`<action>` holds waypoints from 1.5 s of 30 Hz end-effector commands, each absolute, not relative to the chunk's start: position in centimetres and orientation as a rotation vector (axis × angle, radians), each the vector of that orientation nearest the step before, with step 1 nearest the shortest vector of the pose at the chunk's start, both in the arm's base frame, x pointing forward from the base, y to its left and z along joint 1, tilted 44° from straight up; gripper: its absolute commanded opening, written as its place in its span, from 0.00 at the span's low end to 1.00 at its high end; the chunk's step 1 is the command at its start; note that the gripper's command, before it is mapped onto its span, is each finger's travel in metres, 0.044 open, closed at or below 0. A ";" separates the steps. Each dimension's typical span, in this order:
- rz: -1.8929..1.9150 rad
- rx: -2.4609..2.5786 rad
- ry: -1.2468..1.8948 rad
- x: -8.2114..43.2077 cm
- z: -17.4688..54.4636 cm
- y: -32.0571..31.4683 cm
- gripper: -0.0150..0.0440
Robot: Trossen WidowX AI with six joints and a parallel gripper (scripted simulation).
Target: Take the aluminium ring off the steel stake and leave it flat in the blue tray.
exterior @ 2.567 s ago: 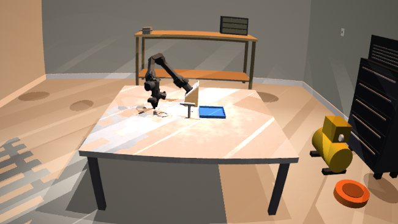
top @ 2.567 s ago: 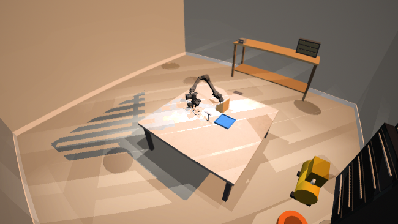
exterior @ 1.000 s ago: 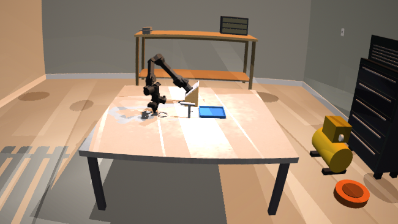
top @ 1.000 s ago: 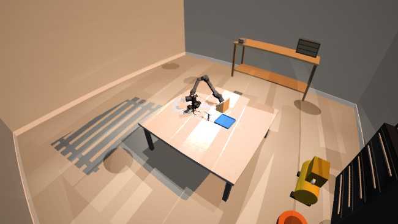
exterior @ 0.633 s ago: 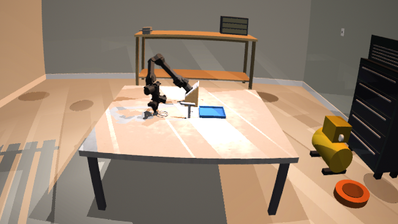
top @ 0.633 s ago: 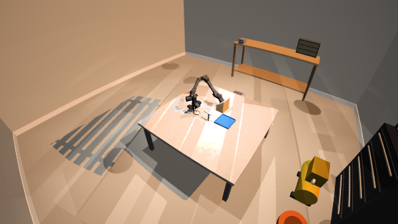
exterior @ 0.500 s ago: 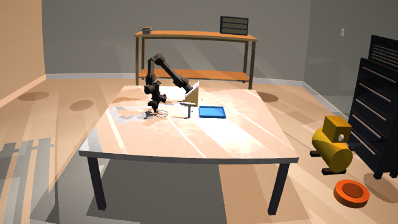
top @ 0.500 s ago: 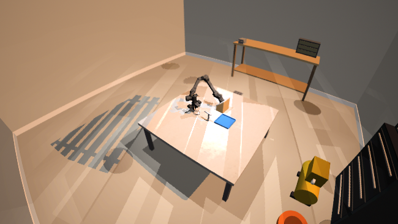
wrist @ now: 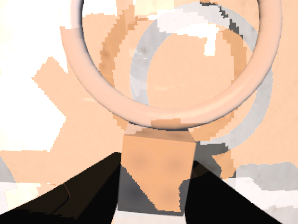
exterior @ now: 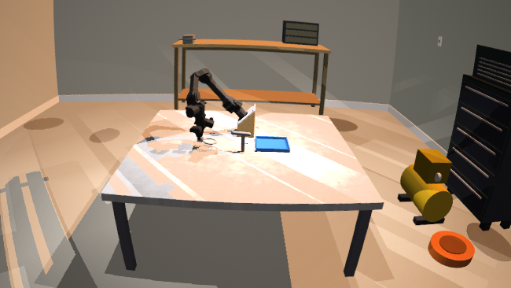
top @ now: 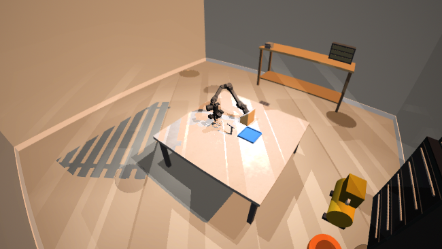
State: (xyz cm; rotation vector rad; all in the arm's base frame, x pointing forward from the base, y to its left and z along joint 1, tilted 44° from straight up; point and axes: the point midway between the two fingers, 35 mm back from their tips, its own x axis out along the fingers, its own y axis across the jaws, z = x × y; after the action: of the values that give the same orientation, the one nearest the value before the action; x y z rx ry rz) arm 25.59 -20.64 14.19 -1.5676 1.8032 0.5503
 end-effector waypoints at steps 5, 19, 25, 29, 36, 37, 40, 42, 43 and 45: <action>0.536 -1.574 1.796 25.8 15.4 -19.8 0.25; 0.548 -1.572 1.799 25.6 15.8 -19.1 0.25; 0.513 -1.542 1.748 27.0 14.8 -18.0 0.25; 0.480 -1.507 1.697 28.4 13.7 -16.7 0.25; 0.429 -1.457 1.621 30.2 12.2 -14.4 0.25; 0.421 -1.449 1.609 30.5 12.0 -14.0 0.25; 0.397 -1.421 1.570 31.3 11.3 -12.6 0.25; 0.380 -1.398 1.541 31.9 10.8 -11.5 0.25; 0.372 -1.386 1.526 32.2 10.5 -10.9 0.25; 0.359 -1.363 1.498 32.7 10.0 -9.7 0.25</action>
State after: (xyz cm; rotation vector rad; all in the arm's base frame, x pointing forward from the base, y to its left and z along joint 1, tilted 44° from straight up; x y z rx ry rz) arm 32.10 -11.42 10.75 -1.3917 1.5384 0.3700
